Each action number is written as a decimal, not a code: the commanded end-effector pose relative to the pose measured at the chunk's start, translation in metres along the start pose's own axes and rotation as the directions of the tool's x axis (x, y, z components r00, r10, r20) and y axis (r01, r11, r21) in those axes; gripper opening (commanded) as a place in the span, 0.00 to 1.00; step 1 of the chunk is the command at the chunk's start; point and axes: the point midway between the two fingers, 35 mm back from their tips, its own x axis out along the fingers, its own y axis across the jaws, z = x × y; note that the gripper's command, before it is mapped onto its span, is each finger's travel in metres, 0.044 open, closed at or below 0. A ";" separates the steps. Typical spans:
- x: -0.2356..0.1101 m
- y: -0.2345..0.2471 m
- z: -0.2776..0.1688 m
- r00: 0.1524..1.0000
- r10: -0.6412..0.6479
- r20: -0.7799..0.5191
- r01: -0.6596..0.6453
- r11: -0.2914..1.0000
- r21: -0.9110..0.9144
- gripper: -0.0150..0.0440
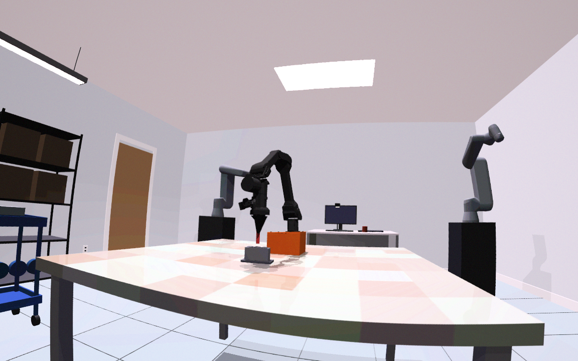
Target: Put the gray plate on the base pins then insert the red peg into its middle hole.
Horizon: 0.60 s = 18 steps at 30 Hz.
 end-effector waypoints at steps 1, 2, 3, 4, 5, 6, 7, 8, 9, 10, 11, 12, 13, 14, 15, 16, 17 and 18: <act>0.001 0.000 -0.001 1.000 -0.002 -0.005 0.002 1.000 -0.006 0.25; 0.001 0.000 -0.001 1.000 -0.002 -0.005 0.002 1.000 -0.006 0.25; 0.001 0.000 -0.001 1.000 -0.002 -0.005 0.002 1.000 -0.006 0.25; 0.001 0.000 -0.001 1.000 -0.002 -0.005 0.002 1.000 -0.006 0.25; 0.001 0.000 -0.001 1.000 -0.002 -0.005 0.002 1.000 -0.006 0.25; 0.001 0.000 -0.001 1.000 -0.002 -0.005 0.002 1.000 -0.006 0.25; 0.001 0.000 -0.001 1.000 -0.002 -0.005 0.002 1.000 -0.006 0.25; 0.001 0.000 -0.001 1.000 -0.002 -0.005 0.002 1.000 -0.006 0.25; 0.001 0.000 -0.001 1.000 -0.002 -0.005 0.002 1.000 -0.006 0.25; 0.001 0.000 0.000 1.000 -0.002 -0.004 0.002 1.000 -0.004 0.25; 0.000 0.000 0.000 1.000 -0.001 -0.003 0.001 1.000 -0.003 0.25; 0.000 0.000 0.000 1.000 -0.001 -0.001 0.001 1.000 -0.001 0.25; 0.000 0.000 0.000 1.000 0.000 0.000 0.000 1.000 0.000 0.25; 0.000 0.000 0.000 1.000 0.000 0.000 0.000 1.000 0.000 0.25; 0.000 0.000 0.000 1.000 0.000 0.000 0.000 1.000 0.000 0.25; 0.000 0.000 0.000 1.000 0.000 0.000 0.000 1.000 0.000 0.25; 0.000 0.000 0.000 1.000 0.000 0.000 0.000 1.000 0.000 0.25; 0.001 0.000 0.000 1.000 0.000 0.000 0.000 1.000 0.000 0.25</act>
